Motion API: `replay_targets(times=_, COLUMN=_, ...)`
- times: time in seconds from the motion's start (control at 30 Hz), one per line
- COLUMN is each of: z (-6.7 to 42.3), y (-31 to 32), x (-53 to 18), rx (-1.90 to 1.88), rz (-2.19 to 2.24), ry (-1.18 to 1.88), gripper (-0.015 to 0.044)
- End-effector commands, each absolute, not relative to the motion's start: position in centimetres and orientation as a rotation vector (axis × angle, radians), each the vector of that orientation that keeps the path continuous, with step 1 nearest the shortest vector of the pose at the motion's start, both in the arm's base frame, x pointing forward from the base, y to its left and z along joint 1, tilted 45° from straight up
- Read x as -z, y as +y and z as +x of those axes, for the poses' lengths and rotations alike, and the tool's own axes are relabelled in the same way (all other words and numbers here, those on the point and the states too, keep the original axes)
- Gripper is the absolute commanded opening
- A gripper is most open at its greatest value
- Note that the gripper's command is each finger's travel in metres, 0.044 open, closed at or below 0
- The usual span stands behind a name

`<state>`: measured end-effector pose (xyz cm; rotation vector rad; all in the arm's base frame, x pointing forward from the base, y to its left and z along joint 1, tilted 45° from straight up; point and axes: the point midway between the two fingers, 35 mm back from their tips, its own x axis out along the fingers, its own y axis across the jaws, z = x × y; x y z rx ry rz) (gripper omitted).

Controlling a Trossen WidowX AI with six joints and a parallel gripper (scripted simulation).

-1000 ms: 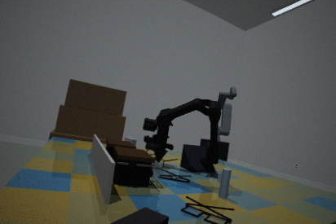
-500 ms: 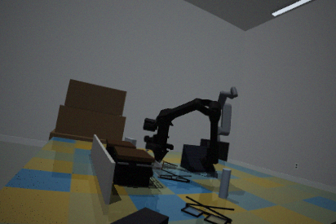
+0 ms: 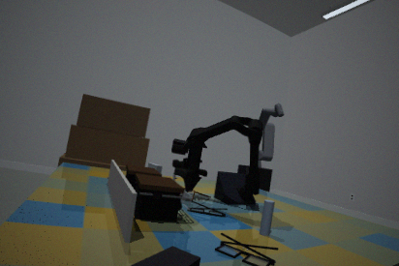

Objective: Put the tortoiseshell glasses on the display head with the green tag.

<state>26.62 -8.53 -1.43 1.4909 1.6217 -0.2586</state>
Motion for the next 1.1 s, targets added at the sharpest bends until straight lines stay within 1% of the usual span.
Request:
replay_targets(times=0.0, z=26.2, y=-8.6, x=1.4, rx=0.259, rz=1.487, ry=1.629, gripper=0.0107)
replay_targets(times=0.33, z=26.7, y=-11.6, x=-2.4, rx=0.260, rz=1.487, ry=1.630, gripper=0.0107)
replay_targets(times=0.43, z=26.7, y=-11.4, x=-1.9, rx=0.263, rz=1.497, ry=1.622, gripper=0.0186)
replay_targets(times=0.47, z=26.7, y=-11.4, x=-1.9, rx=0.263, rz=1.497, ry=1.622, gripper=0.0200)
replay_targets(times=0.77, z=26.1, y=-11.7, x=-2.2, rx=0.270, rz=1.495, ry=1.631, gripper=0.0200)
replay_targets(times=0.83, z=26.1, y=-11.7, x=-2.2, rx=0.270, rz=1.495, ry=1.631, gripper=0.0148)
replay_targets(times=0.87, z=26.1, y=-11.7, x=-2.2, rx=0.270, rz=1.495, ry=1.631, gripper=0.0140)
replay_targets(times=1.07, z=26.2, y=-11.6, x=-2.1, rx=0.270, rz=1.495, ry=1.631, gripper=0.0140)
